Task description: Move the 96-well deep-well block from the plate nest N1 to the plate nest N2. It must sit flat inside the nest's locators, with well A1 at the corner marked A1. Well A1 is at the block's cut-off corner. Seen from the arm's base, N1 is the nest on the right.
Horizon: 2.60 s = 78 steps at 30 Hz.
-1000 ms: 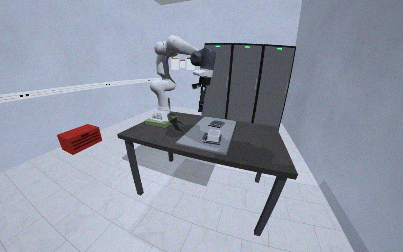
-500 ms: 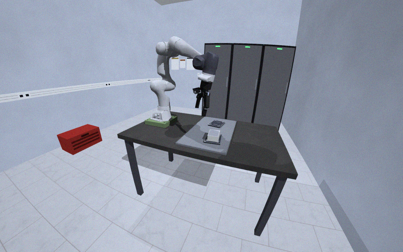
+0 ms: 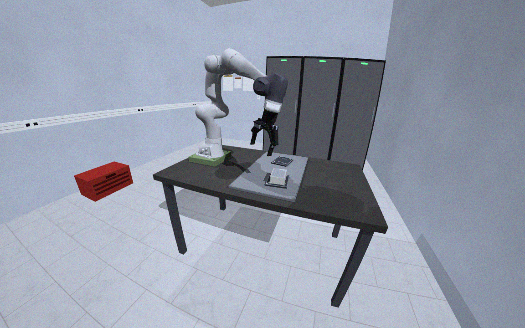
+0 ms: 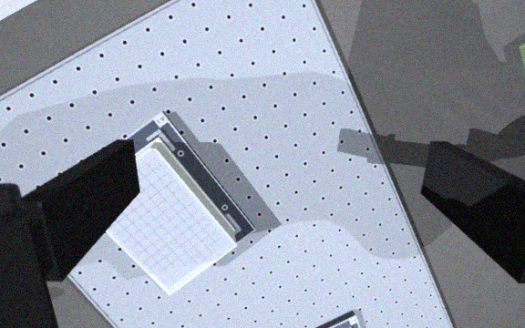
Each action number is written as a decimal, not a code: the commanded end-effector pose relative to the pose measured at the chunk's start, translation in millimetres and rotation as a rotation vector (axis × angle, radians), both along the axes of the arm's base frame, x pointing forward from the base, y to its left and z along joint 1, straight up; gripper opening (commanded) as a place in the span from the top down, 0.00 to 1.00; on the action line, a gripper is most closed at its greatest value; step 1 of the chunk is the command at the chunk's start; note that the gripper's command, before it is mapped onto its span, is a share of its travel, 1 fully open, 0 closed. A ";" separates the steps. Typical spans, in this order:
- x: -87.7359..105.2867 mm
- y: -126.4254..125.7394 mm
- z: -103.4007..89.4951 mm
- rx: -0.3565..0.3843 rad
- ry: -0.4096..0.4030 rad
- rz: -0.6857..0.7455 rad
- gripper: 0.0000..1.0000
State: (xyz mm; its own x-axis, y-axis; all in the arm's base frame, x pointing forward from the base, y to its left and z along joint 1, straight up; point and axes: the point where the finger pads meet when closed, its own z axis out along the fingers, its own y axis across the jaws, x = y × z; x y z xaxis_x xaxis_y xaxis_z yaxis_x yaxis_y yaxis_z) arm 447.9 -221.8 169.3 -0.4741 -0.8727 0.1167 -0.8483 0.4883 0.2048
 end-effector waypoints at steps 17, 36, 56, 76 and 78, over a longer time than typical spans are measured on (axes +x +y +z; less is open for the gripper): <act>4.9 -3.8 -28.8 0.143 0.028 0.637 0.00; 11.3 -1.4 -54.9 0.258 0.056 1.121 0.00; 21.5 4.3 -76.4 0.375 0.065 1.605 0.00; 37.1 13.3 -92.8 0.483 0.056 2.125 0.00; 37.1 13.3 -92.8 0.483 0.056 2.125 0.00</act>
State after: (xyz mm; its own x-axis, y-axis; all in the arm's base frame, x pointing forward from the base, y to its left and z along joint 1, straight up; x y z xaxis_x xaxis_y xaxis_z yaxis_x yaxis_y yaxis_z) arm 481.0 -206.8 77.0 0.9649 -0.1017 -0.2421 -0.0817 -0.9925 0.0912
